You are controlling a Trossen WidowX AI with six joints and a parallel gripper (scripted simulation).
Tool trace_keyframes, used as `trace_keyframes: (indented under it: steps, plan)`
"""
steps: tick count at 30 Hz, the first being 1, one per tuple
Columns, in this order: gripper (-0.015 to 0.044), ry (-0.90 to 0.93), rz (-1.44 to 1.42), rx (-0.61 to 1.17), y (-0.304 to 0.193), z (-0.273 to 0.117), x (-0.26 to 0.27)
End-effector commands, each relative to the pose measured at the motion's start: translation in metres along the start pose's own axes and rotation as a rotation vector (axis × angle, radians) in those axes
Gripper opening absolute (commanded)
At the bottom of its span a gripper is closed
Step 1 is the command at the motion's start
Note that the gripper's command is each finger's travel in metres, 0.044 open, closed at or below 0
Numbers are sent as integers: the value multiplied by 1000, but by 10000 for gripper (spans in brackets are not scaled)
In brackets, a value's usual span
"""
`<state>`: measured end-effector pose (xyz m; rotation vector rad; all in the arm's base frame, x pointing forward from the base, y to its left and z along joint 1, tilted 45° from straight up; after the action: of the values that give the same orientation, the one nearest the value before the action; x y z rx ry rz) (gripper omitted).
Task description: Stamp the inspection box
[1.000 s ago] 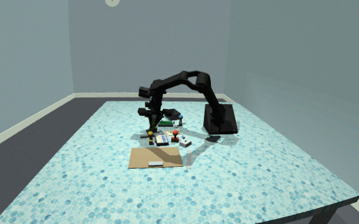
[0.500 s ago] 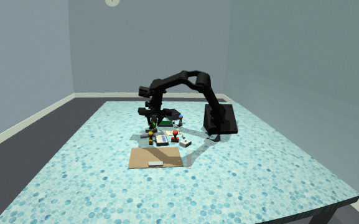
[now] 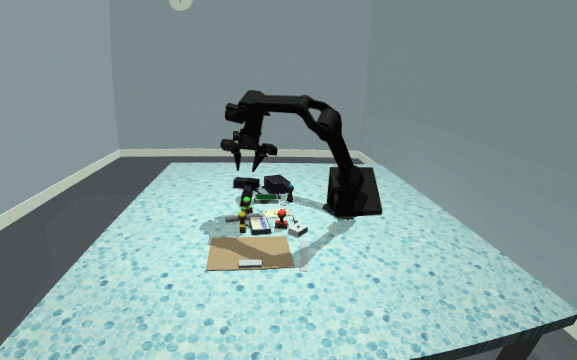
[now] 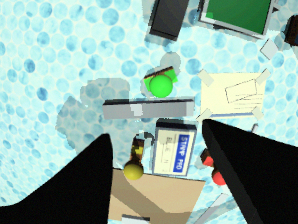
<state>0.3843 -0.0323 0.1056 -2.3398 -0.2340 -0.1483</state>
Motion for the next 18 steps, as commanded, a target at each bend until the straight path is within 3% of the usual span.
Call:
trace_keyframes:
  steps: [1,18]
  plan:
    - [254,-22,4,9,1,1,-1]
    - [254,-14,1,7,-1,-1,0]
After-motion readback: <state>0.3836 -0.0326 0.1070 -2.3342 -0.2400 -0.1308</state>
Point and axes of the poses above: the point midway between the two fingers, 35 mm back from their tips, its own z axis out along the fingers, its own x axis across the jaws, y = z × x, the point moved 2 cm from there along -z, back along the fingers, and after that the axes turned 11 degrees about z, right-handed, at the moved point
